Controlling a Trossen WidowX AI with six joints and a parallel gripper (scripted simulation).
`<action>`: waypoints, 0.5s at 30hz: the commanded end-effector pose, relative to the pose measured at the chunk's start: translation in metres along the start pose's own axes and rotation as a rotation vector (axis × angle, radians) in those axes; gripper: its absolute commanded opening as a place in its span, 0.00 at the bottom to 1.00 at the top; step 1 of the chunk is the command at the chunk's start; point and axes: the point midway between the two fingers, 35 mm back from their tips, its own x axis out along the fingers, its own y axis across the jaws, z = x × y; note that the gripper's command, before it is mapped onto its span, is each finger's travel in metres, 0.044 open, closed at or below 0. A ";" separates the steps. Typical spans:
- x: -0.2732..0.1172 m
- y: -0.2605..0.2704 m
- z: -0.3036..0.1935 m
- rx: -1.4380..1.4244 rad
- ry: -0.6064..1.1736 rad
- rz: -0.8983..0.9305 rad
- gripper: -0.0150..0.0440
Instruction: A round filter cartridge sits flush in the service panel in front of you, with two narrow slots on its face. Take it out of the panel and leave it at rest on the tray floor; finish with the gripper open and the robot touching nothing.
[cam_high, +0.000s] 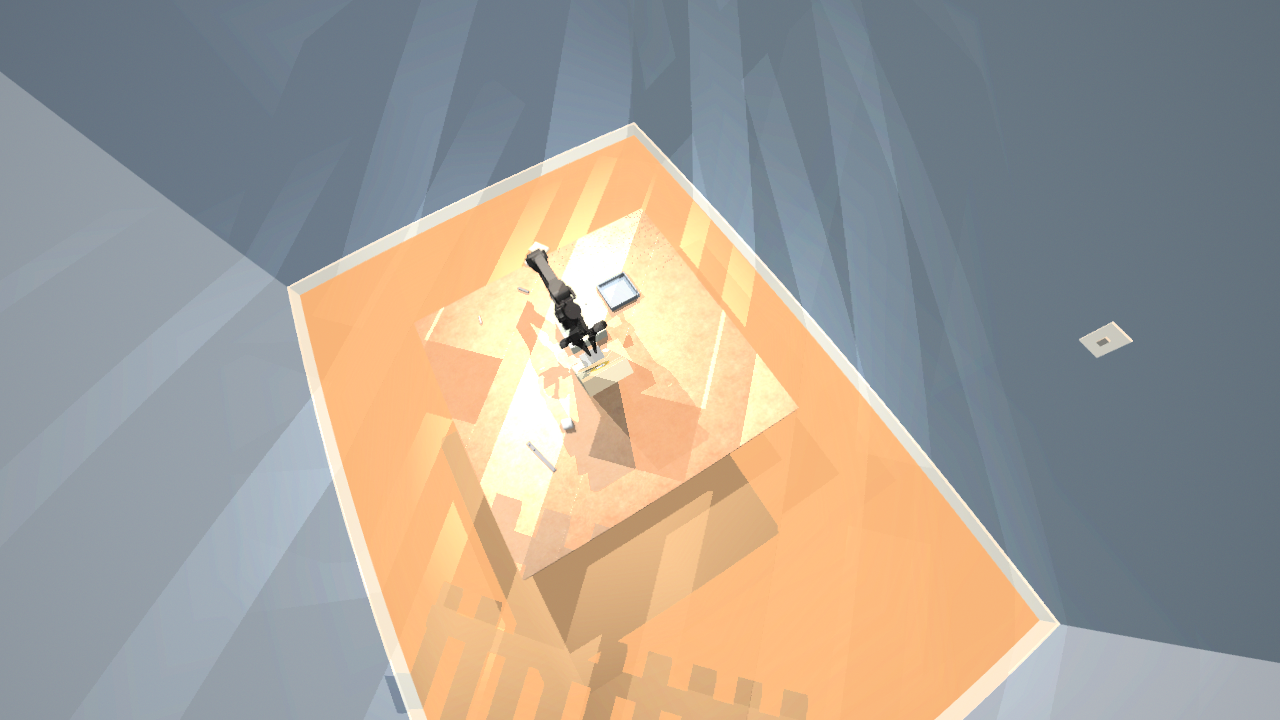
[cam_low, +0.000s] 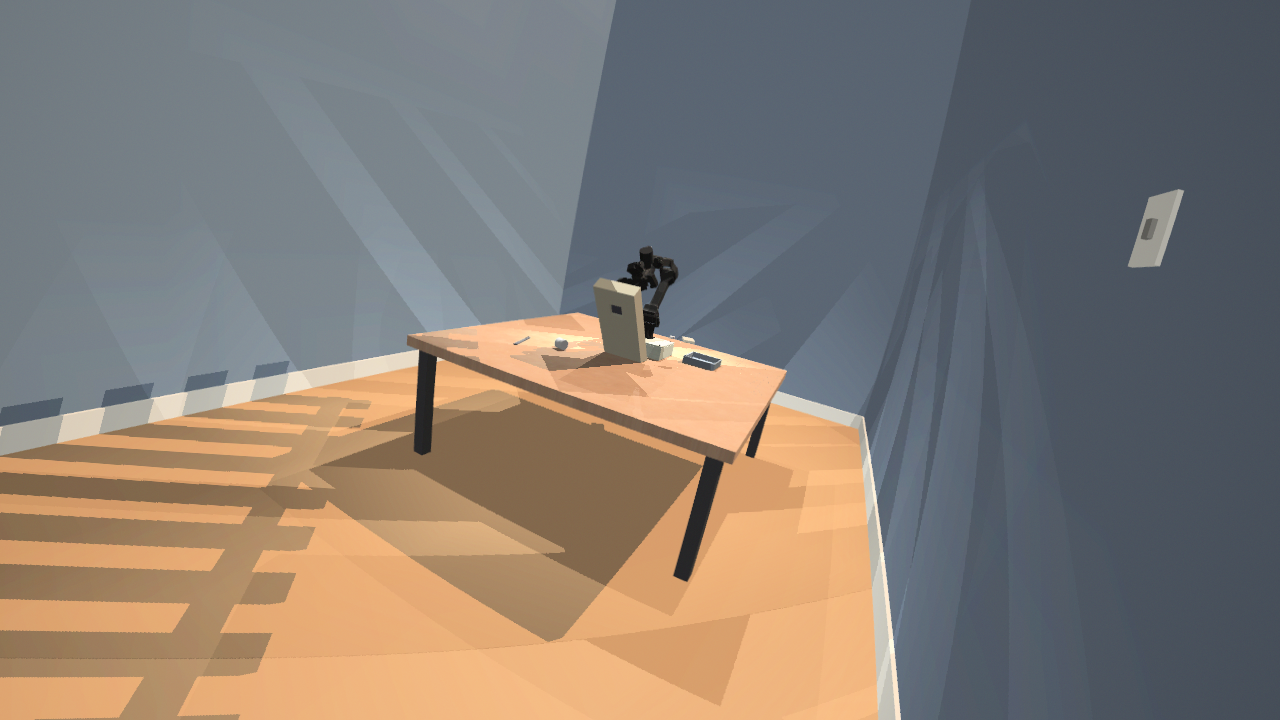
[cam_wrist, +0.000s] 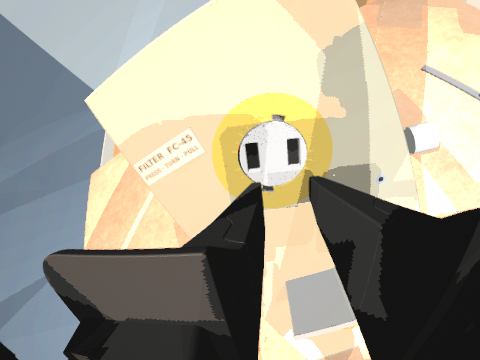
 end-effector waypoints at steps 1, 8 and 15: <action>0.006 0.001 -0.001 0.004 0.003 0.004 0.43; 0.017 0.001 0.000 0.004 0.002 0.004 0.43; 0.029 0.001 0.000 0.004 0.002 0.004 0.43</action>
